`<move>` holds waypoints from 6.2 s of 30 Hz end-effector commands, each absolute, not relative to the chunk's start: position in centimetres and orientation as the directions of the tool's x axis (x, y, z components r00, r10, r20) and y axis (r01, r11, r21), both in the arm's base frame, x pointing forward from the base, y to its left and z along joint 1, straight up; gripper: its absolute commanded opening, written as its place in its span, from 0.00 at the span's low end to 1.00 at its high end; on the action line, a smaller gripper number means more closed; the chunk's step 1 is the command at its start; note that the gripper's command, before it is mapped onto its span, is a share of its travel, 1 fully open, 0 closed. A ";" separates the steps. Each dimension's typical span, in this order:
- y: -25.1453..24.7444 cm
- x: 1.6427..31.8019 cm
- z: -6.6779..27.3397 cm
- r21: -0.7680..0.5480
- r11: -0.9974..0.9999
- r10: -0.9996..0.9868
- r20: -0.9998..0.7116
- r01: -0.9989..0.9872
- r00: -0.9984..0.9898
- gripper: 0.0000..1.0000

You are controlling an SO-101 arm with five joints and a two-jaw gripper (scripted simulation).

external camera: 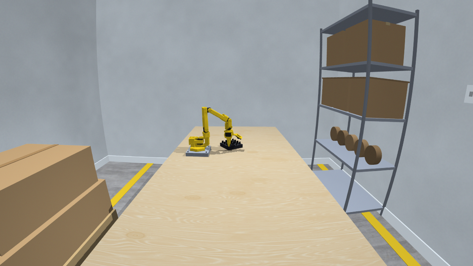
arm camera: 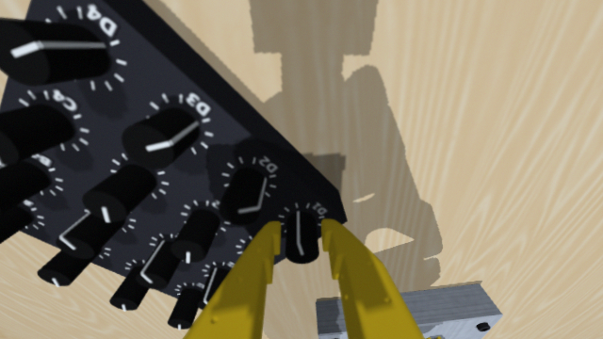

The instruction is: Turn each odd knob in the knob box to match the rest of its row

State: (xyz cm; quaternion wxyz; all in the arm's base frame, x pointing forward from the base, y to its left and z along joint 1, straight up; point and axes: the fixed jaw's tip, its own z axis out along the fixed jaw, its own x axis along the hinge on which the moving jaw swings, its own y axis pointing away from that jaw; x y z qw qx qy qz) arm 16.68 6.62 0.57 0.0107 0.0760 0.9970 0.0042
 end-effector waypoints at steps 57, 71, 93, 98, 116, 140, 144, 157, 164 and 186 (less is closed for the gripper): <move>6.2 16.3 0.3 0.000 0.987 0.160 0.000 0.160 -0.987 0.04; 6.2 16.3 0.3 0.000 0.987 0.160 0.000 0.160 -0.987 0.01; 6.2 16.2 0.3 0.000 0.985 -0.170 0.001 -0.170 -0.985 0.01; 6.2 16.1 0.3 0.000 0.971 -0.239 0.001 -0.239 -0.971 0.01; 6.1 16.0 0.3 0.000 0.876 -0.482 0.001 -0.482 -0.876 0.01; 6.0 15.8 0.3 0.000 0.632 -0.775 0.000 -0.775 -0.632 0.01; 5.9 15.8 0.3 0.000 0.576 -0.817 0.000 -0.817 -0.576 0.01; 5.8 15.7 0.3 0.000 0.410 -0.912 0.000 -0.912 -0.410 0.01; 5.8 15.7 0.3 0.000 0.296 -0.955 0.000 -0.955 -0.296 0.01; 5.6 15.7 0.3 0.001 -0.014 -1.000 0.000 -1.000 0.014 0.01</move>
